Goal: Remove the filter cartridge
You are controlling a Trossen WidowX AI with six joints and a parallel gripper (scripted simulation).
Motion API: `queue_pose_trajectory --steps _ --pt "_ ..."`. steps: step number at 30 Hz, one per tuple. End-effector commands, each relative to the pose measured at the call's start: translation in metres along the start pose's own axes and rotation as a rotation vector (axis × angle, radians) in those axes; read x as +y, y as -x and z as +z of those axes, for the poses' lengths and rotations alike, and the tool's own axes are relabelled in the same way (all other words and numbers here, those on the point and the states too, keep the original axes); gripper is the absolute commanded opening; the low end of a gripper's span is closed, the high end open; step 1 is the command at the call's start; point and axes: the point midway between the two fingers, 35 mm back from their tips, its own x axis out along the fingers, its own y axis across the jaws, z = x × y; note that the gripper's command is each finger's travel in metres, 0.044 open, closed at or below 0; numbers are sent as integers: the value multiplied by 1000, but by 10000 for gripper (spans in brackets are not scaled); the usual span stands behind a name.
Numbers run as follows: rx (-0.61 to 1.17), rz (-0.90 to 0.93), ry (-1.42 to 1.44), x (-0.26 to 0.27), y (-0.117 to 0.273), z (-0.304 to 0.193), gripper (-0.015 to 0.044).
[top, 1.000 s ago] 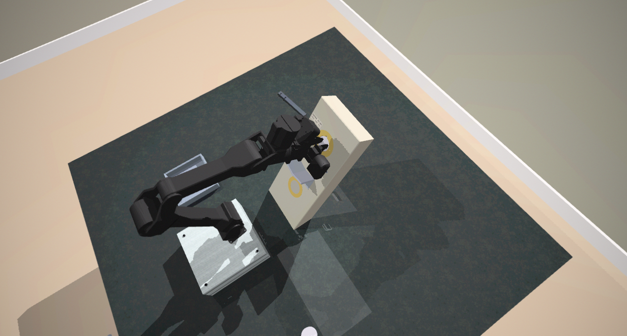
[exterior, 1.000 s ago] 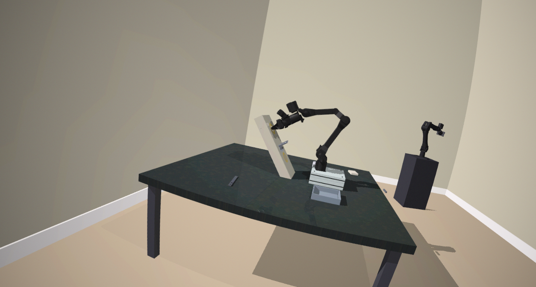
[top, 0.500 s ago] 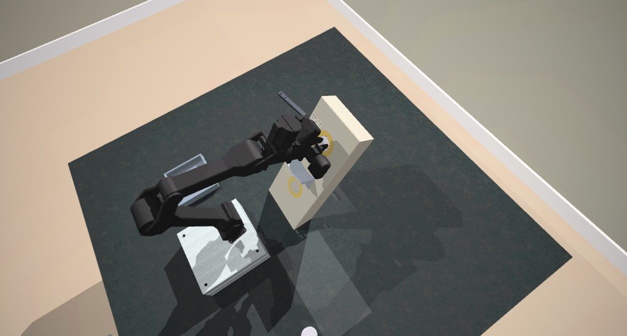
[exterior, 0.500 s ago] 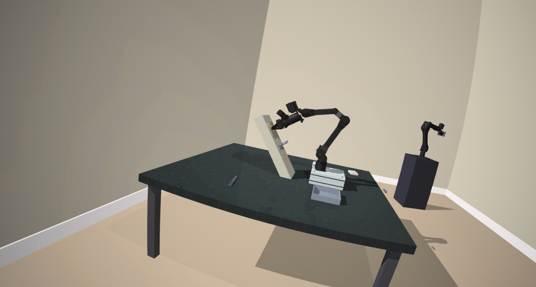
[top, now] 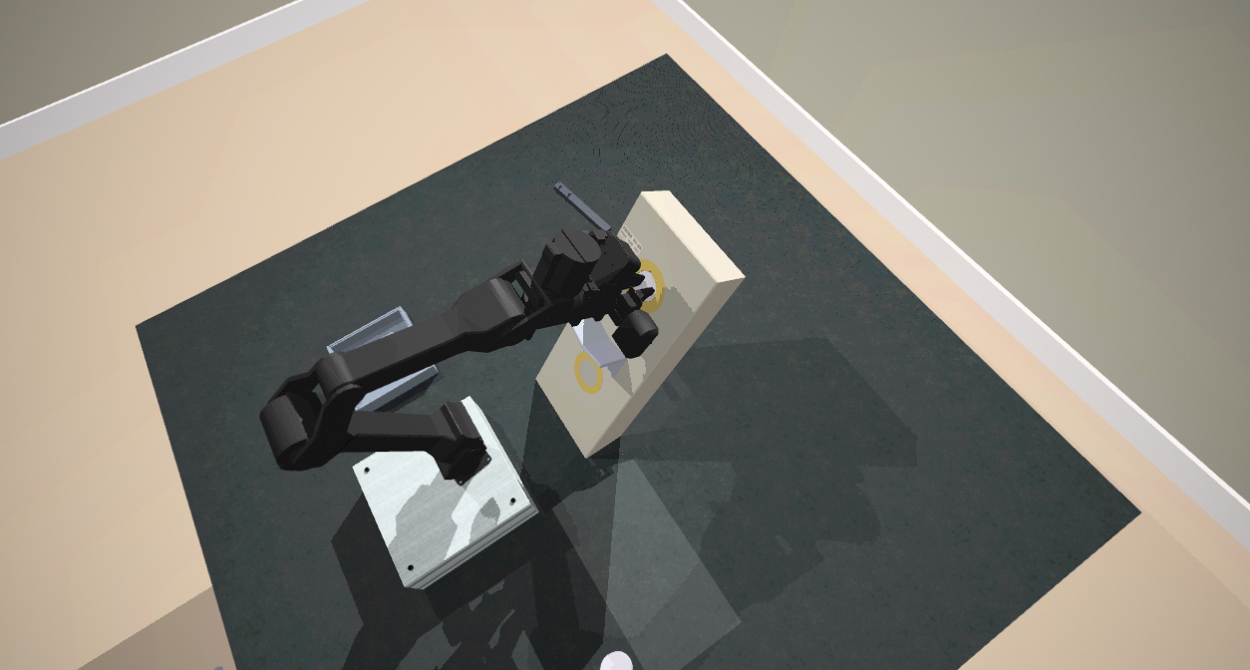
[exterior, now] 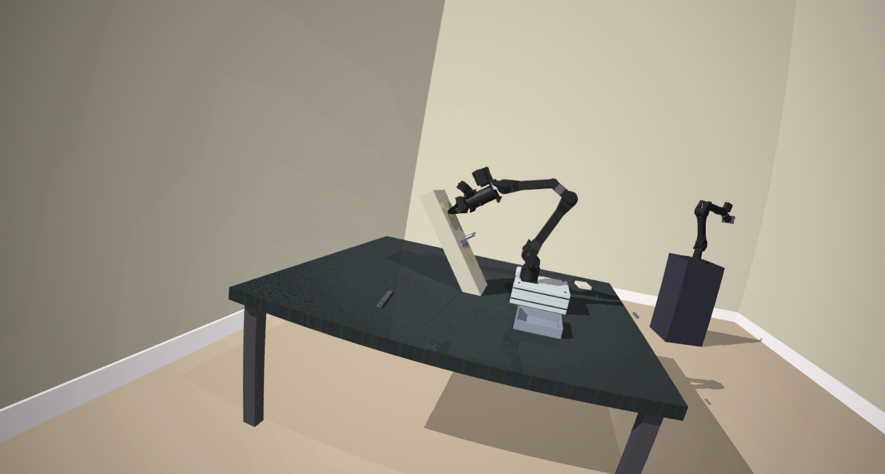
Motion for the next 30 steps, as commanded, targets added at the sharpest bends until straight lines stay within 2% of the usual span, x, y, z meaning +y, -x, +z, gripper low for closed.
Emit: queue_pose_trajectory --steps 1,30 --pt "0 0 -90 0 -3 0 0" --pt "-1 -1 -1095 0 -5 0 0"
